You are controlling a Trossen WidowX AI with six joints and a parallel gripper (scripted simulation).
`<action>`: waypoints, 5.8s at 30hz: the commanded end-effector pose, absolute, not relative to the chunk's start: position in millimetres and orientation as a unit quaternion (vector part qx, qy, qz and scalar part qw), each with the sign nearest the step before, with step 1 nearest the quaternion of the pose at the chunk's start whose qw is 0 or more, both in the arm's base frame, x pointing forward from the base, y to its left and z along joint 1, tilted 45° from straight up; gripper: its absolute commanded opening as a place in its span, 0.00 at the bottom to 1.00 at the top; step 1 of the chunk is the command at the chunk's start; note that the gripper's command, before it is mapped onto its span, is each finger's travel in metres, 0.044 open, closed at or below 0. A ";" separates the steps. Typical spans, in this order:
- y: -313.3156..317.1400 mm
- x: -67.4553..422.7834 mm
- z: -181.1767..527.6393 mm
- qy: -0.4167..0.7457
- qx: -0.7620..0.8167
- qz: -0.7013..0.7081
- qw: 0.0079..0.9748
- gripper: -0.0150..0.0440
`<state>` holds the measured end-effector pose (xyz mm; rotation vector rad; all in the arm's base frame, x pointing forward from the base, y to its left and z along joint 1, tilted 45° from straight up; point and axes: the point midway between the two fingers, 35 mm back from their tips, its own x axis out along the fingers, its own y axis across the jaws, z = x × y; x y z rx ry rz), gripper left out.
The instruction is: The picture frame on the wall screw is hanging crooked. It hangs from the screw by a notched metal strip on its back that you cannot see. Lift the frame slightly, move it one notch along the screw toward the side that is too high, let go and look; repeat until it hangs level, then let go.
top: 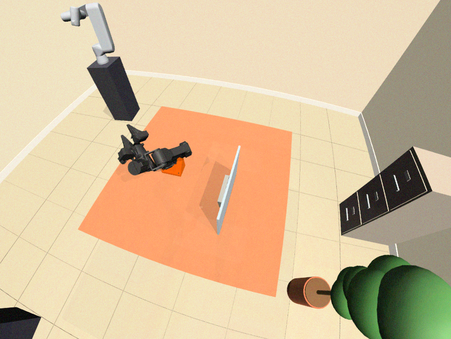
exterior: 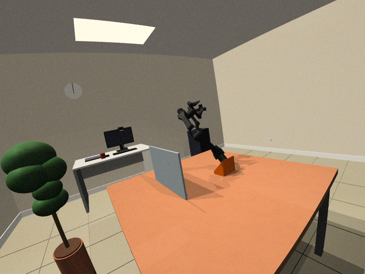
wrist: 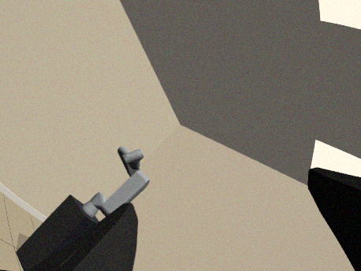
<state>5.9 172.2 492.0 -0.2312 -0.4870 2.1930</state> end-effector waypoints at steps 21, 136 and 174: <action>-54.8 -108.0 418.7 0.061 -0.002 0.934 -0.353 0.69; -37.6 190.5 243.2 0.053 -0.443 0.058 -0.893 0.69; -83.5 258.9 225.7 0.054 -0.442 0.057 -0.894 0.69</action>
